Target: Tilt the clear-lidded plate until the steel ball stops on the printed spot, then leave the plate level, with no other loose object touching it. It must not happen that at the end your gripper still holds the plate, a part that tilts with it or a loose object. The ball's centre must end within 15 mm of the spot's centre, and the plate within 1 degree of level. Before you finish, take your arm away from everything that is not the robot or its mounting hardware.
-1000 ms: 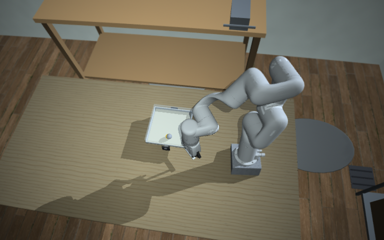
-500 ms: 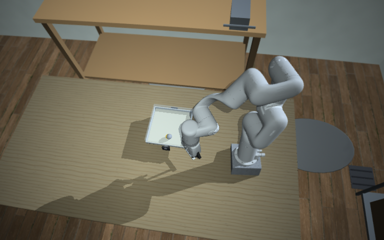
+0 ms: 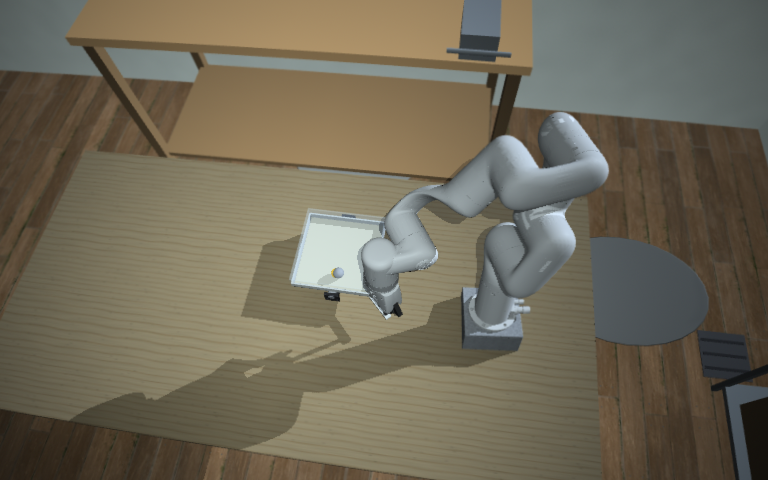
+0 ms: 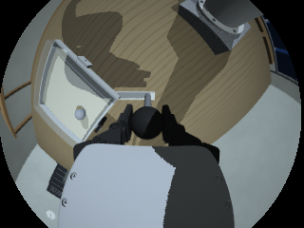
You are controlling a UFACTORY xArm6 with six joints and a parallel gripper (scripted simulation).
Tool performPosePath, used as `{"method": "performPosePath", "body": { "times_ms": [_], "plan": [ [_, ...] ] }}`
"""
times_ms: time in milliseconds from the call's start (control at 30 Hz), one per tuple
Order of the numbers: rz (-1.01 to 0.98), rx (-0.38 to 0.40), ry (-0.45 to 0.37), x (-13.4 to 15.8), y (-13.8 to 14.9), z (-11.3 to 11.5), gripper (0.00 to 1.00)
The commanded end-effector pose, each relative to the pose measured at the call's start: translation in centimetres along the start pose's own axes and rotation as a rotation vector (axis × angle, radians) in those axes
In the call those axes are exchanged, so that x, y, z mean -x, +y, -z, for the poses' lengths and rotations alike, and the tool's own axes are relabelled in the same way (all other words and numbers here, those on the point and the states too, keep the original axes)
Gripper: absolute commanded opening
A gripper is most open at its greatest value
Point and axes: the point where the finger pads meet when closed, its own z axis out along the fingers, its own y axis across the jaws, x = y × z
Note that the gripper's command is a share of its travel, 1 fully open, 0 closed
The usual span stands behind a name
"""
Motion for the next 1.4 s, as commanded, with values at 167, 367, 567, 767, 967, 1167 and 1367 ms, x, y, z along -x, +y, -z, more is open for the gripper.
{"method": "performPosePath", "body": {
  "times_ms": [167, 367, 567, 767, 967, 1167, 1367],
  "plan": [
    [0.0, -0.002, -0.005, 0.36, -0.05, 0.05, 0.0],
    [0.0, -0.002, -0.005, 0.4, -0.02, -0.04, 0.0],
    [0.0, -0.002, -0.005, 0.4, -0.02, -0.04, 0.0],
    [0.0, -0.002, -0.005, 0.22, -0.09, 0.13, 0.0],
    [0.0, -0.002, -0.005, 0.19, -0.13, 0.22, 0.0],
    [0.0, -0.002, -0.005, 0.18, -0.09, 0.14, 0.0],
    [0.0, -0.002, -0.005, 0.15, 0.04, -0.18, 0.0]
  ]
}}
